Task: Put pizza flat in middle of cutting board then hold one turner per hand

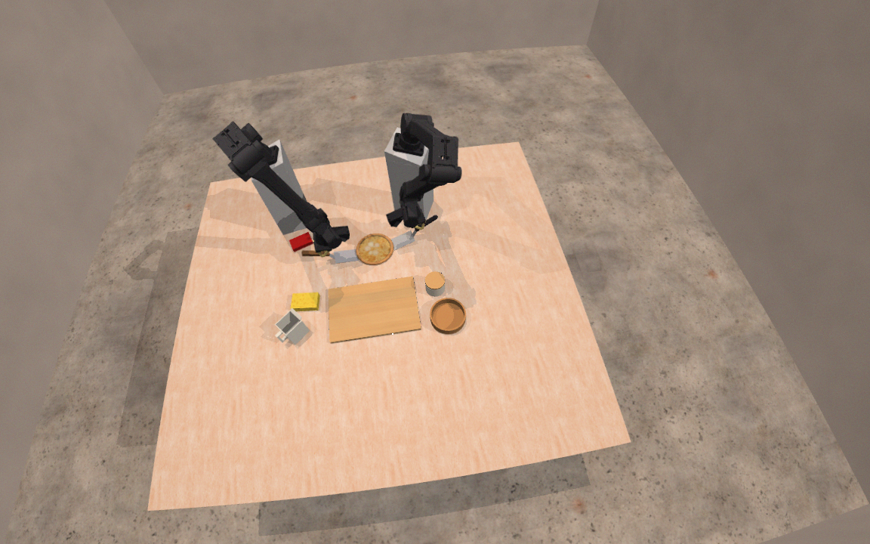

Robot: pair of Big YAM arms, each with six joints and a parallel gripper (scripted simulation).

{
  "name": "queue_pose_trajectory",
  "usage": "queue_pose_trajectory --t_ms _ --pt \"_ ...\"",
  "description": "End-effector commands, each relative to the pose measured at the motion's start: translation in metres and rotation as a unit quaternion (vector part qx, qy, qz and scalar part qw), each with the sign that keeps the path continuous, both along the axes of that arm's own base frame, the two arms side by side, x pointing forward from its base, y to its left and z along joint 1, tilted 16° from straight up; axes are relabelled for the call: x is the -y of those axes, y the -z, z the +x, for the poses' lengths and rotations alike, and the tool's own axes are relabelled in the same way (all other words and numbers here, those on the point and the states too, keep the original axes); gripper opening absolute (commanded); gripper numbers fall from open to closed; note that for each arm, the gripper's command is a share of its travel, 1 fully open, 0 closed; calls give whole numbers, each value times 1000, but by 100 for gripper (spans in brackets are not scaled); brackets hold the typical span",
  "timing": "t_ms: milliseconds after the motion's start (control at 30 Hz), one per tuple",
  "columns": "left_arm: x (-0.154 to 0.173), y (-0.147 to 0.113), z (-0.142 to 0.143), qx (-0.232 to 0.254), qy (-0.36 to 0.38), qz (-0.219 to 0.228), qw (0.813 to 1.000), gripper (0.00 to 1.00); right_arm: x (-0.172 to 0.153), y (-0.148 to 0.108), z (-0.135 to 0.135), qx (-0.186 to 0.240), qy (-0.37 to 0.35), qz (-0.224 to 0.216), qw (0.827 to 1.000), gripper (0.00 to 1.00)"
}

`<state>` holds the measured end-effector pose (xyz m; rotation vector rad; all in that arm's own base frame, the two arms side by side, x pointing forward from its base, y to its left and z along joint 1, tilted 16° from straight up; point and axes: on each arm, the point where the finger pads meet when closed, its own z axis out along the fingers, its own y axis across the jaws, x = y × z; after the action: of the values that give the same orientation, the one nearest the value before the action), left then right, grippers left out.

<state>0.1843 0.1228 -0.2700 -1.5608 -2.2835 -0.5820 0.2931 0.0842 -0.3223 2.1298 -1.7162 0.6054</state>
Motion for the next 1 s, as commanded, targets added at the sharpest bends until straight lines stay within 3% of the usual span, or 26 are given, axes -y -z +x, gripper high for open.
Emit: queue_pose_trajectory --t_ms 0,967 --pt "2 -11 -19 -13 -1 -4 1000 6 -13 3 -5 0 -3 3 1000 6" --pt "7 -9 -17 -13 10 -6 1000 6 -39 12 -10 -1 -5 1 1000 6"
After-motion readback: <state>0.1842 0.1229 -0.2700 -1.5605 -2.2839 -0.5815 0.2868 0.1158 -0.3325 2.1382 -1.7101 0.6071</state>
